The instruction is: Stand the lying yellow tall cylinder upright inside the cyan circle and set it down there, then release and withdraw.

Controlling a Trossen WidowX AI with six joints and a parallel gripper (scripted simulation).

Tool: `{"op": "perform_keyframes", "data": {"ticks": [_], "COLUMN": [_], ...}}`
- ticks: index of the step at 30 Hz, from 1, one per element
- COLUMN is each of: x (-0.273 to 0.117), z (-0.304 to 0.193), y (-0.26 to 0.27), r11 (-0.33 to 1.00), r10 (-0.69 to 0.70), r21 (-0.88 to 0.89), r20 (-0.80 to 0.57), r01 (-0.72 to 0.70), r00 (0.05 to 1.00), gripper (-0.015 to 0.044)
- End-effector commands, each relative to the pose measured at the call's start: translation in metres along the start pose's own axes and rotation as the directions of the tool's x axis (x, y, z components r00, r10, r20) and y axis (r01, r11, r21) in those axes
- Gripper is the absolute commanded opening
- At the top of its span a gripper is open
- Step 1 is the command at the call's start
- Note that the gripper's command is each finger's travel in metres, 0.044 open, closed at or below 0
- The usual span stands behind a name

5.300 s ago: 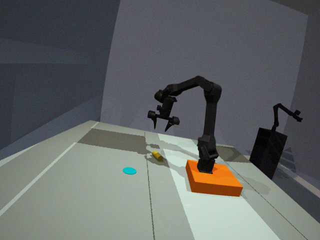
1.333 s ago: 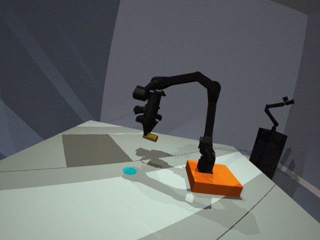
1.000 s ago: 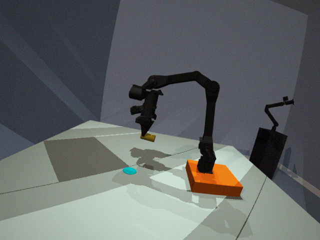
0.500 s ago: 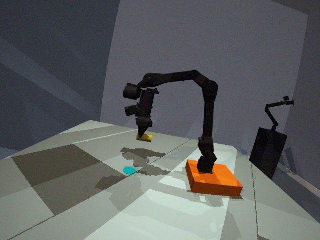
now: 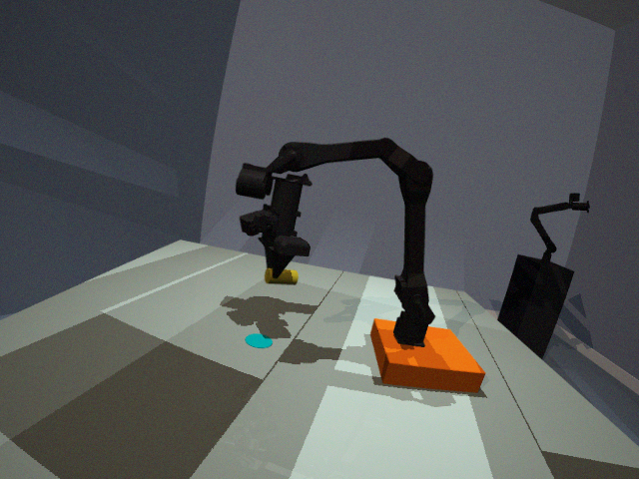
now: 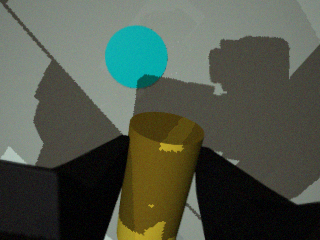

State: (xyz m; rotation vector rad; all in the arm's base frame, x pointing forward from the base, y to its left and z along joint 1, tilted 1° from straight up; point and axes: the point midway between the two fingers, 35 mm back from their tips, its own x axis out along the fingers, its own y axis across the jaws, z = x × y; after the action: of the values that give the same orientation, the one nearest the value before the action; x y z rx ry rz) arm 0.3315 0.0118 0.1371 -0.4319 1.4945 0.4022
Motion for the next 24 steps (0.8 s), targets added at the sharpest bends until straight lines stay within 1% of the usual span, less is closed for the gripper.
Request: {"op": "perform_keyframes", "data": {"ticks": [1, 11, 17, 24], "x": [0.001, 0.000, 0.001, 0.007], "z": [0.007, 0.021, 0.022, 0.027], "y": [0.008, 0.026, 0.027, 0.024], "r11": [0.996, 0.965, 0.964, 0.970], "r10": [0.001, 0.002, 0.004, 0.020], "r21": [-0.091, -0.264, -0.268, -0.242], "r20": [-0.013, -0.018, -0.014, 0.033], "r01": [-0.002, -0.006, -0.007, -0.012], "r00": [1.000, 1.000, 1.000, 0.999], "gripper": [0.0105, 0.0105, 0.0105, 0.0105]}}
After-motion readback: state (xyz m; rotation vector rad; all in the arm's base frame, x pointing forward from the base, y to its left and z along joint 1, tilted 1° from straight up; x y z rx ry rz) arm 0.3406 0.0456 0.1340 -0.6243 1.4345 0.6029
